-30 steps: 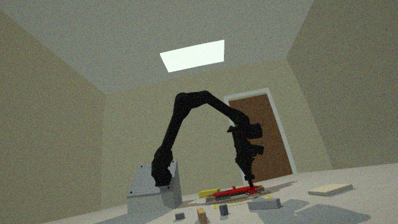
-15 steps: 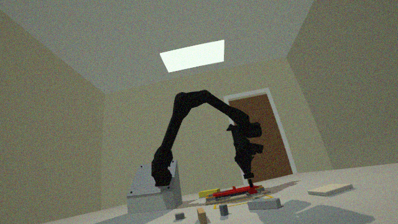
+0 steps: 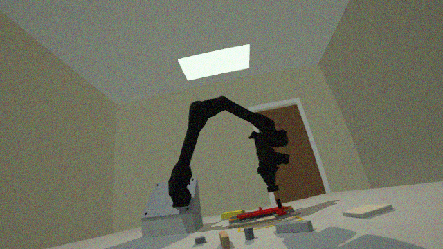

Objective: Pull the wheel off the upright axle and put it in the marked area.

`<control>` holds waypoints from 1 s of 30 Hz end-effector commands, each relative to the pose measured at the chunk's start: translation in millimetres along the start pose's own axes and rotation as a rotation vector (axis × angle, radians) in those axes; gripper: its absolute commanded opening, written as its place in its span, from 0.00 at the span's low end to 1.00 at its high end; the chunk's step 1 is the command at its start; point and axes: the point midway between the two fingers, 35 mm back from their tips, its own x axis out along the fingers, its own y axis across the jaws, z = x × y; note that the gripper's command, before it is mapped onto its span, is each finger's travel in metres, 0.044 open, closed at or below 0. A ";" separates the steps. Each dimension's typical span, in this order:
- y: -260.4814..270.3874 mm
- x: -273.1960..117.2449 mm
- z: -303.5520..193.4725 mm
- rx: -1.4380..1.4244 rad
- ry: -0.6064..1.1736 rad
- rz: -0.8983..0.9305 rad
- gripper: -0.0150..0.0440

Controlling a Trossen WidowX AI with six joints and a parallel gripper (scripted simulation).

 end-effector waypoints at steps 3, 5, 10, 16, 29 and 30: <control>-28.9 -5.5 -10.1 0.012 -0.012 0.002 0.25; -37.7 -6.3 -14.6 0.014 -0.013 0.003 0.25; -58.7 -7.7 -27.2 0.018 -0.015 0.004 0.25; -82.5 -8.7 -44.1 0.018 -0.015 0.000 0.25; -88.0 11.4 -47.7 0.017 -0.015 -0.002 0.25; -87.8 14.0 -47.3 0.017 -0.015 -0.002 0.25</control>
